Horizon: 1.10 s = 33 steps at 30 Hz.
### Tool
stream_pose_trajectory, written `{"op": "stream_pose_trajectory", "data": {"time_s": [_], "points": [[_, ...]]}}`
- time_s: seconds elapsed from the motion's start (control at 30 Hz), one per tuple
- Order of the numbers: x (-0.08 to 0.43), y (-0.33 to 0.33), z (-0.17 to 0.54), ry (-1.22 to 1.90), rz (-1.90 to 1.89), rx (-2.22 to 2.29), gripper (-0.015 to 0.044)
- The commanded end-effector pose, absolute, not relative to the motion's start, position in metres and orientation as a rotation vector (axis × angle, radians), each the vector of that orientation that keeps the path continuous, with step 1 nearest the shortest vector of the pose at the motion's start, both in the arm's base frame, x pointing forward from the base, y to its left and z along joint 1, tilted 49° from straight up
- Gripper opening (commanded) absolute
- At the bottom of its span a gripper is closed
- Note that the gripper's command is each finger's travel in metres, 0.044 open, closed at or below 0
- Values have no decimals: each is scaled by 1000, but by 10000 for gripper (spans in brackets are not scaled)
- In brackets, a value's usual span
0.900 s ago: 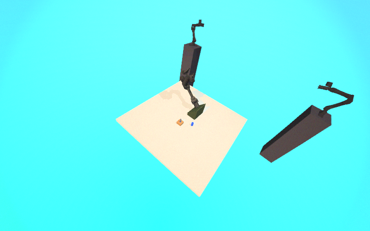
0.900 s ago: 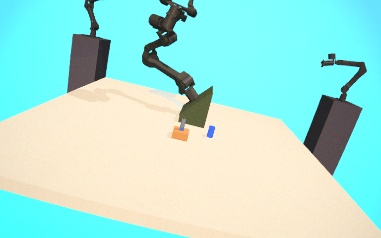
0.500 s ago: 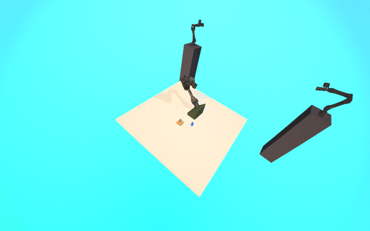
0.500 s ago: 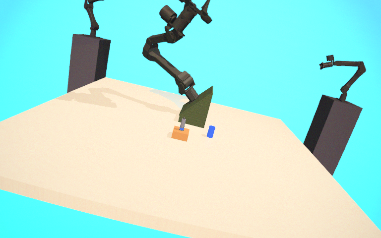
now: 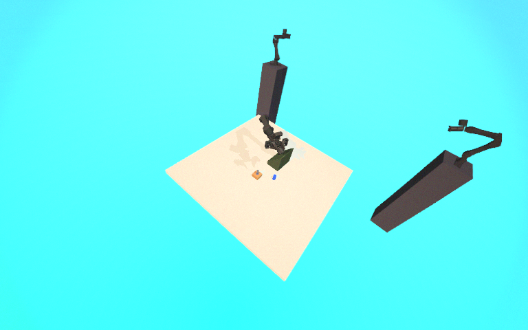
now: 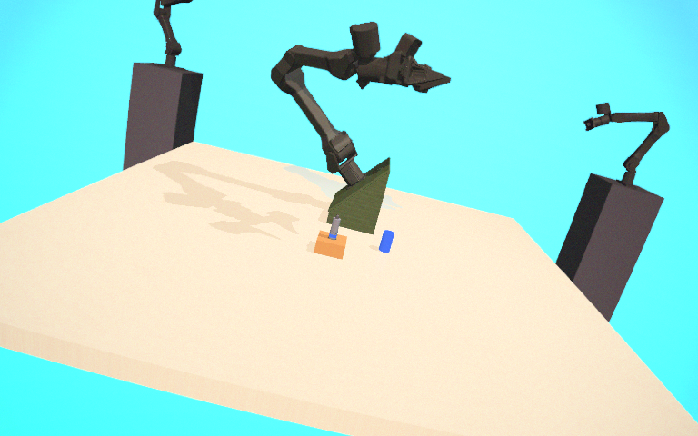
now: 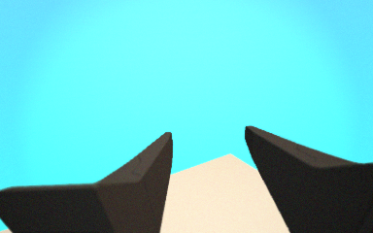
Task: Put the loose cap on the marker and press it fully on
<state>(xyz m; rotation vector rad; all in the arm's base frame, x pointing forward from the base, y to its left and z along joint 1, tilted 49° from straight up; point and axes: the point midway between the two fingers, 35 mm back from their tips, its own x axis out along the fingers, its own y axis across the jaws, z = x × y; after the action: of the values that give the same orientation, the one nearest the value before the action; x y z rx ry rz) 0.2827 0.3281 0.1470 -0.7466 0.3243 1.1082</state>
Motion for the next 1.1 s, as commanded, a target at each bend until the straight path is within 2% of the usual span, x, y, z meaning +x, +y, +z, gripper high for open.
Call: {"op": "stream_pose_trajectory", "data": {"time_s": [0.0,0.3,0.57,1.07], "points": [[290,310,95,596,1013,-771,243],[275,224,-13,1250,621,-933,243],[240,131,-46,1669,139,-1260,243],[238,92,-69,1713,52,-1339,243]]}}
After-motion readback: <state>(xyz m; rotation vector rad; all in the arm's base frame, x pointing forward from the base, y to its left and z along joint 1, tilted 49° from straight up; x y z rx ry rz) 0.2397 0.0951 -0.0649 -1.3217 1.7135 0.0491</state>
